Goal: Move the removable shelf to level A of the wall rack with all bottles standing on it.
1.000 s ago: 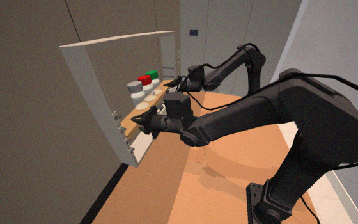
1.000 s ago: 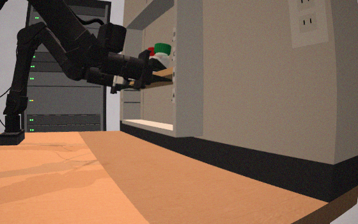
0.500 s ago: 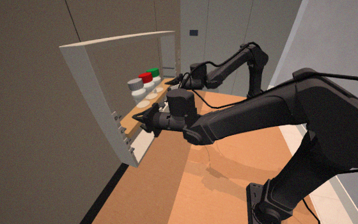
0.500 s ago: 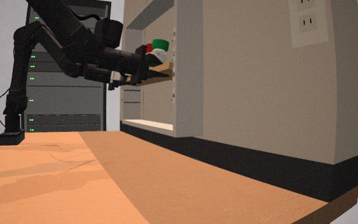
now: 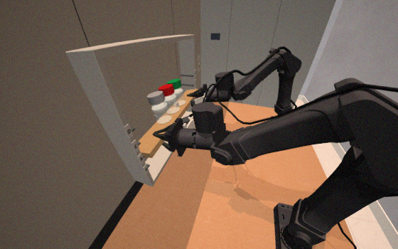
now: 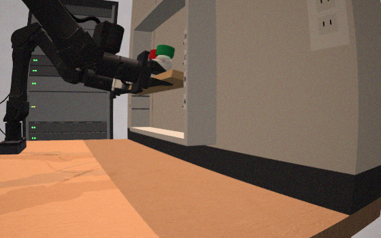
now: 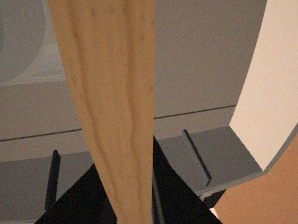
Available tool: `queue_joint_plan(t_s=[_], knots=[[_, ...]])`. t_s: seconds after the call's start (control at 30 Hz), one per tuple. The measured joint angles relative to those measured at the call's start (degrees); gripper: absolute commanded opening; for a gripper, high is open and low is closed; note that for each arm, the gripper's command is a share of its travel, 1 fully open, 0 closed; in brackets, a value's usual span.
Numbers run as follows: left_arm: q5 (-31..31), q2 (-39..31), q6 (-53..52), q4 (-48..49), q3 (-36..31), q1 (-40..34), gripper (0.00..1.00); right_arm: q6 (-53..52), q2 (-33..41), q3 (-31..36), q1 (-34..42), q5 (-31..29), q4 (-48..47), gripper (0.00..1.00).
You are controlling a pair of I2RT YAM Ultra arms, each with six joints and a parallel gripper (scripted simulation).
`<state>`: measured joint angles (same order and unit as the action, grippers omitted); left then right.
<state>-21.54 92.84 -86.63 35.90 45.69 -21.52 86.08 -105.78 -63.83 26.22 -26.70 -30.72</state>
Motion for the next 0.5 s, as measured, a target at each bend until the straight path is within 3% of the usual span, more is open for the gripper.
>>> queue_joint_plan(t_s=[0.5], knots=[[-1.20,-3.93,-0.02,-0.02,-2.89,-1.20,0.00,-0.04,3.52,3.21,1.20,-1.31,-0.37,0.00]])
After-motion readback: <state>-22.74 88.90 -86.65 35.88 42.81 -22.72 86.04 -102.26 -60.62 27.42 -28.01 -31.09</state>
